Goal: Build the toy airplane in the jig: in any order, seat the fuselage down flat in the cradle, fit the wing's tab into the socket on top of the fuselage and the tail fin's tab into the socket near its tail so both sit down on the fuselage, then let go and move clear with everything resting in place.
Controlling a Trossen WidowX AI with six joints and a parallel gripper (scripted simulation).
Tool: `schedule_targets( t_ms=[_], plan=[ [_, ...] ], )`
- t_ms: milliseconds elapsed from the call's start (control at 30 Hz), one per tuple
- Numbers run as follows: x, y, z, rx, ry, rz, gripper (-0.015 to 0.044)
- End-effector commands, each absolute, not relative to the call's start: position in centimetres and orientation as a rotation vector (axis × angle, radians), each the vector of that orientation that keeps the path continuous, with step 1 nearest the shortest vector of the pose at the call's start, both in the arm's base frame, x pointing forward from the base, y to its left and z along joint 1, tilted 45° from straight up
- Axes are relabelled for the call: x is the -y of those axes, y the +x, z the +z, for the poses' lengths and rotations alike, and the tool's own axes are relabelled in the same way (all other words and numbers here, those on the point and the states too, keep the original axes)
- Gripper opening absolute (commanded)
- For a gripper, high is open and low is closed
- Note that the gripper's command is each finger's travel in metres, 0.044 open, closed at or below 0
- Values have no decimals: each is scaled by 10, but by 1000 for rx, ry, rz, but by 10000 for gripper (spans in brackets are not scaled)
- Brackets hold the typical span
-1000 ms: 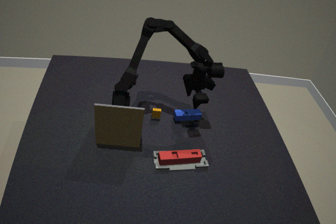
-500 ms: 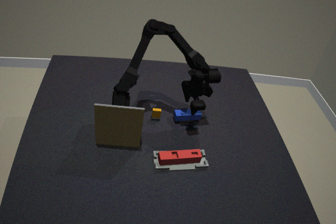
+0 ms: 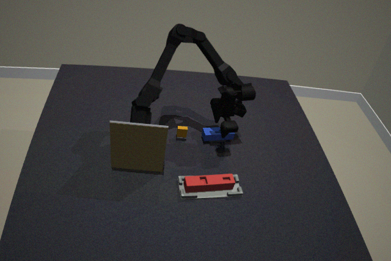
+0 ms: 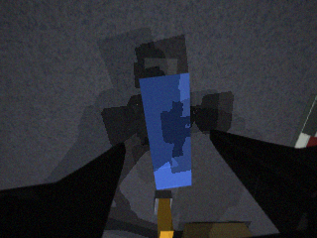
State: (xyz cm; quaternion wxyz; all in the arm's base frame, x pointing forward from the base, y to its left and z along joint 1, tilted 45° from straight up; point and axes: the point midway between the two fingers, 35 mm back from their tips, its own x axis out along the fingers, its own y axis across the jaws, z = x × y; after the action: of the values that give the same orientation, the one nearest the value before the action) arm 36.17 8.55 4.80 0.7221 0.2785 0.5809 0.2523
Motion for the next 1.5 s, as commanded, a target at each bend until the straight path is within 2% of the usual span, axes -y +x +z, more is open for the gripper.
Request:
schedule_targets(
  t_ms=[0, 467, 767, 1000, 1200, 1467],
  plan=[
    [-89, 361, 40, -1296, 623, 548, 440],
    [-104, 364, 26, -1295, 625, 549, 440],
    [-104, 364, 26, -1295, 625, 549, 204],
    [-104, 364, 26, -1295, 625, 549, 157],
    [-100, 364, 30, -1296, 617, 552, 0],
    [-83, 363, 44, -1298, 606, 552, 0]
  ],
)
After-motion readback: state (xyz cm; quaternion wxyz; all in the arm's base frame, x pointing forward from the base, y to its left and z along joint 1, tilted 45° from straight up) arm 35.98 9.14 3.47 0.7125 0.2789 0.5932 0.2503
